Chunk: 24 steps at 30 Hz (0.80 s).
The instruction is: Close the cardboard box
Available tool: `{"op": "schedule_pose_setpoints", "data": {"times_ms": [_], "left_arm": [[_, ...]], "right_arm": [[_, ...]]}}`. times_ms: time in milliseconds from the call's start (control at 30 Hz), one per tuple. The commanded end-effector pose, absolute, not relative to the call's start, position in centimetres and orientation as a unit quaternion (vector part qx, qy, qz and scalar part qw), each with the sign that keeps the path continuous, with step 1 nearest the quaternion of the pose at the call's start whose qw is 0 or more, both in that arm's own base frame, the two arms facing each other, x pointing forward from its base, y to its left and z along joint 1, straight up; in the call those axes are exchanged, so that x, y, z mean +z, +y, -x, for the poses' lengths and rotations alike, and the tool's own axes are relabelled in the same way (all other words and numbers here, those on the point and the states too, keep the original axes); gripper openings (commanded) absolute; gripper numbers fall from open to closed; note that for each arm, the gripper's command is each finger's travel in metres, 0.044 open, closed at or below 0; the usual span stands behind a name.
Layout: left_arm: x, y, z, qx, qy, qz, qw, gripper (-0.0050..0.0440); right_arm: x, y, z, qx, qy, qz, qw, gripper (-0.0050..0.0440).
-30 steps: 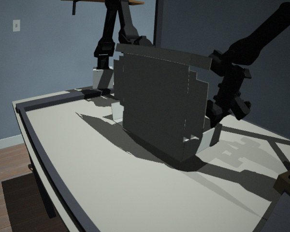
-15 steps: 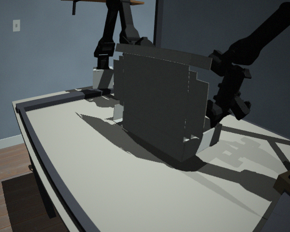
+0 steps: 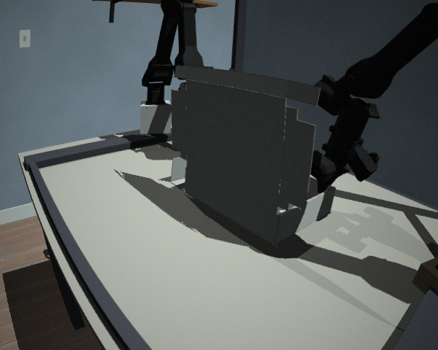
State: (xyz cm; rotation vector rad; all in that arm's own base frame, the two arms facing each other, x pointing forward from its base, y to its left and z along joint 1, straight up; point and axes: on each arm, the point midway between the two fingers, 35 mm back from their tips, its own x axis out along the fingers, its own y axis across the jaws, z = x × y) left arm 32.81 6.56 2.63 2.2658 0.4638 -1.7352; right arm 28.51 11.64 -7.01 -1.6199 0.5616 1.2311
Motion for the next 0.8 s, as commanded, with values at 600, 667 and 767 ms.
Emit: {"op": "schedule_pose_setpoints", "data": {"times_ms": [600, 667, 767], "left_arm": [[3.2, 6.6, -33.2, -0.587, 0.157, -0.784, 0.125, 0.0063], [3.2, 6.6, -33.2, -0.587, 0.157, -0.784, 0.125, 0.0063], [3.2, 6.6, -33.2, -0.587, 0.157, -0.784, 0.125, 0.0063]], "right_arm": [[-2.8, 10.6, -36.6, 0.526, 0.279, 0.665, 0.452, 0.0195], [-1.9, 10.4, -38.1, 0.525, 0.283, 0.666, 0.448, 0.0195], [-1.0, 10.0, -40.0, 0.528, 0.291, 0.664, 0.442, 0.0195]]}}
